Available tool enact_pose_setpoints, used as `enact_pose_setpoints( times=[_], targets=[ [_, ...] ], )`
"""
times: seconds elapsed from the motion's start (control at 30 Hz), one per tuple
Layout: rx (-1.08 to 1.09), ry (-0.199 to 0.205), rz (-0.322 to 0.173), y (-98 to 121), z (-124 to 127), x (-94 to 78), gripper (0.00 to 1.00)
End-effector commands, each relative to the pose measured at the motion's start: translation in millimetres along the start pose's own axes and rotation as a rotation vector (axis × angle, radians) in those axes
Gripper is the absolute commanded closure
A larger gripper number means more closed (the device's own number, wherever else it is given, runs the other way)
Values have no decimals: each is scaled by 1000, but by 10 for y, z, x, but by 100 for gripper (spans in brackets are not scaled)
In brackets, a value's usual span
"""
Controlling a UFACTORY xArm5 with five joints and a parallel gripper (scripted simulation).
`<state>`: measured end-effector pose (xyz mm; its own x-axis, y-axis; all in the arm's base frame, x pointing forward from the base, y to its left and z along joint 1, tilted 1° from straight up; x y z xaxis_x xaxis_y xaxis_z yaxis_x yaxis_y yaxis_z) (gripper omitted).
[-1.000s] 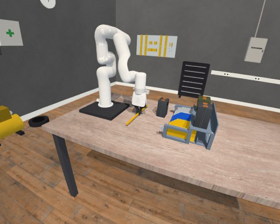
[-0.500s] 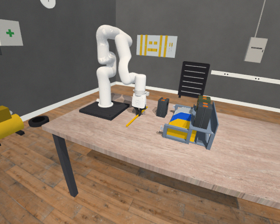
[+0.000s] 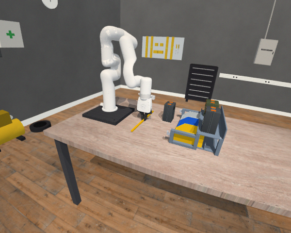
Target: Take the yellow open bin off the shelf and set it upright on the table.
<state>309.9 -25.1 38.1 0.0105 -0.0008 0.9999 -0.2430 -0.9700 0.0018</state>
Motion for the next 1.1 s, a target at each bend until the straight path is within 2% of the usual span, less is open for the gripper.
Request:
enact_pose_setpoints(
  times=[0.0, 0.27, 0.3, 1.07],
  targets=[
    [0, 3, 1, -2, 11, 7, 100],
    [0, 3, 1, -2, 11, 7, 100],
    [0, 3, 1, -2, 11, 7, 0],
    [0, 3, 1, -2, 11, 7, 0]
  ],
)
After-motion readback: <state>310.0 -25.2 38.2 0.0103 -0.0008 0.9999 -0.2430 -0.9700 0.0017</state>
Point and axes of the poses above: the point where the finger pads meet when closed, its own x axis back along the fingers, its own z axis across the jaws, y = z × x, the point moved 4 cm from there along x, back along the fingers, and after that the axes turned 11 degrees about -x, right-handed, at the moved point
